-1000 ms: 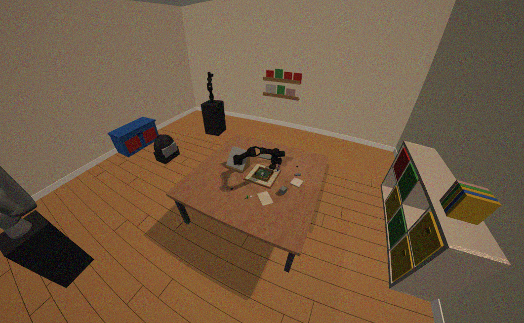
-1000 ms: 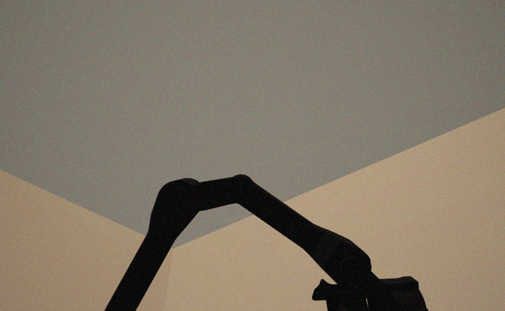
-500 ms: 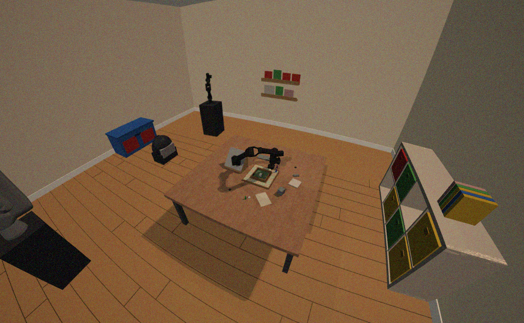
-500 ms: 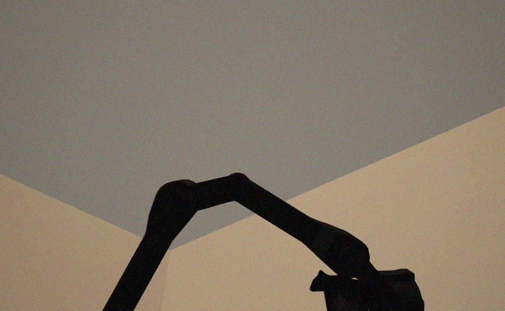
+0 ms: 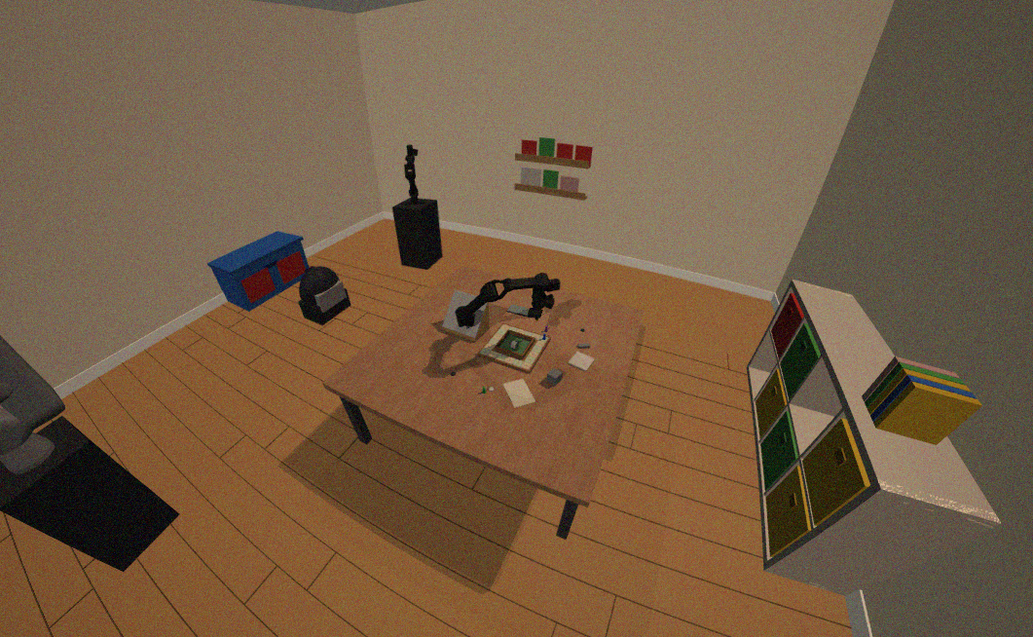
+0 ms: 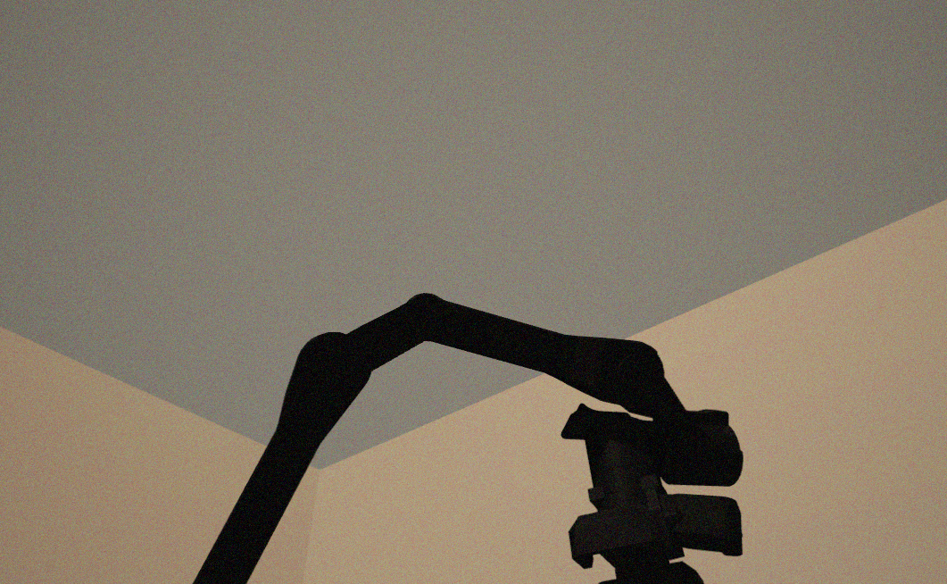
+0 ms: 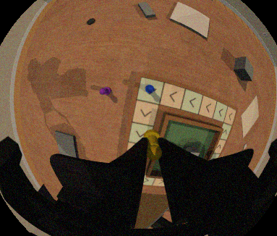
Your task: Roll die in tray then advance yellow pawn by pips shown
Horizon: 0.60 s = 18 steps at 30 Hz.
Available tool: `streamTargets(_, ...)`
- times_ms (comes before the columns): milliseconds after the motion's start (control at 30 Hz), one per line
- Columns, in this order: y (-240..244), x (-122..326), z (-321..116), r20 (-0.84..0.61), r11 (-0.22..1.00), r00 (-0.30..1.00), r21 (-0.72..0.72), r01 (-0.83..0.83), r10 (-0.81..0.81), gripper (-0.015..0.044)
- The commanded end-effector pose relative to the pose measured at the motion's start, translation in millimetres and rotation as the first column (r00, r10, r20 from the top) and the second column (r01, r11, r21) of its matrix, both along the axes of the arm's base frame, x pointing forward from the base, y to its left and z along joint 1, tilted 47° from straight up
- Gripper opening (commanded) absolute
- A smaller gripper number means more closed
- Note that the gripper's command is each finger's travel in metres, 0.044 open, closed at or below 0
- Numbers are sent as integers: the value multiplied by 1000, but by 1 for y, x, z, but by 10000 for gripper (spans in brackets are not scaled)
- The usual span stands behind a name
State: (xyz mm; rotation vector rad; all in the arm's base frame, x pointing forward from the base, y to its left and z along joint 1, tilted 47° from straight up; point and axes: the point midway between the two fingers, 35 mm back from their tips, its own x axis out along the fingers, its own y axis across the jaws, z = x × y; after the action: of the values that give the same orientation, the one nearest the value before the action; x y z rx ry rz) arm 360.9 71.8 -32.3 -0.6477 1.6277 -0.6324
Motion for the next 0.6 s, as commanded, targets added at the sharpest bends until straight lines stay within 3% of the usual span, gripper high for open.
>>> streamTargets(0,12,-1,13,5,1000,1000,3,5,-5,0)
streamTargets(567,11,-38,-8,4,1000,1000,5,5,-5,0)
